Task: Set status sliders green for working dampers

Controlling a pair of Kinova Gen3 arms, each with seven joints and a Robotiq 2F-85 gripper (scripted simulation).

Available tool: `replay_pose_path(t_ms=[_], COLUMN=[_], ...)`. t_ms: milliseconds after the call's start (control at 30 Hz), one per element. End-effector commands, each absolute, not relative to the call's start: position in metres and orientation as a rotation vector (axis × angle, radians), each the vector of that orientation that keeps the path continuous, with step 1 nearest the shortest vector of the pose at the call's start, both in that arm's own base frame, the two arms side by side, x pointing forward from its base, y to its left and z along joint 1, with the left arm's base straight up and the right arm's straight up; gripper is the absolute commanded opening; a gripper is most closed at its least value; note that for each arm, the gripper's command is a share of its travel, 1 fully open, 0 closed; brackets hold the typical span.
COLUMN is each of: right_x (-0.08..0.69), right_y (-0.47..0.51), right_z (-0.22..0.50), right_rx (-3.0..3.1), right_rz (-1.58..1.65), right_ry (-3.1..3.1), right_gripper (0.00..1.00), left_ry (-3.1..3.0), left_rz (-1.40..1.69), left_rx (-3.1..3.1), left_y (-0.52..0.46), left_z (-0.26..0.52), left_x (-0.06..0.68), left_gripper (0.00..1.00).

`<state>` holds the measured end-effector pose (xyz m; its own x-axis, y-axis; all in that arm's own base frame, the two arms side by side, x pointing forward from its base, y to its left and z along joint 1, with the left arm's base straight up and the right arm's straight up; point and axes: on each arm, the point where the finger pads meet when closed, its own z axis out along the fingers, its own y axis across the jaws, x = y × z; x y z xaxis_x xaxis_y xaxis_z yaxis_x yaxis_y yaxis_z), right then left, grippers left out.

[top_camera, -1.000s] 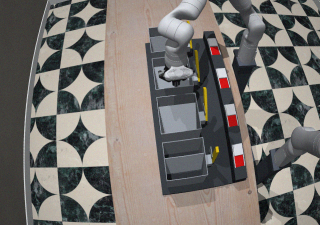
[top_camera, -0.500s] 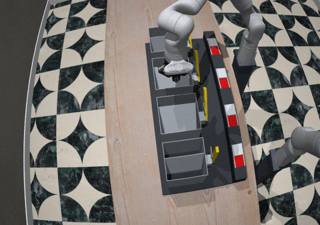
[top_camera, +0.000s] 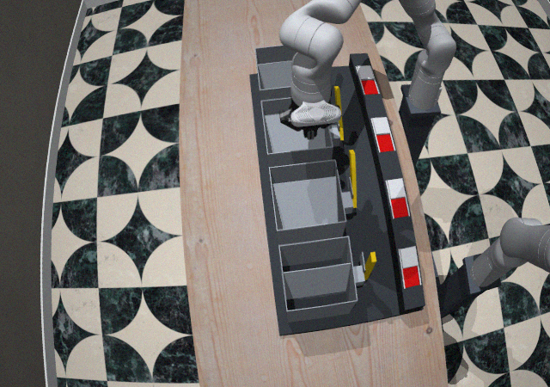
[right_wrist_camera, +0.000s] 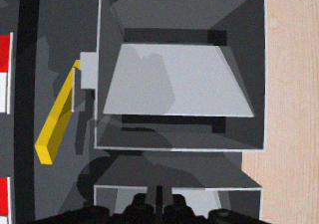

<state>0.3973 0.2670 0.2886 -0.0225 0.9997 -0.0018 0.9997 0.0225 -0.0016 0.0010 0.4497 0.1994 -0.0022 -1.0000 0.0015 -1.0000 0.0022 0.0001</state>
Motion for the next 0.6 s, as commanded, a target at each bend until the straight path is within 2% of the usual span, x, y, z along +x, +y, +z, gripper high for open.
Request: replay_pose_path(t_ms=[0,100,567], right_x=[0.380,0.342,0.252], right_y=[0.266,0.265,0.265], right_z=[0.289,0.289,0.290], right_rx=[2.196,2.196,2.196], right_rz=[0.001,0.000,0.002], right_ry=[2.244,2.244,2.247], right_gripper=[0.099,0.099,0.099], left_ry=[-2.224,-2.224,-2.224], left_rz=[0.000,0.000,0.000], left_rx=[2.219,2.219,2.219], left_y=[0.450,0.450,0.450], left_z=[0.200,0.200,0.200], left_x=[0.001,0.001,0.001], left_gripper=[1.000,1.000,1.000])
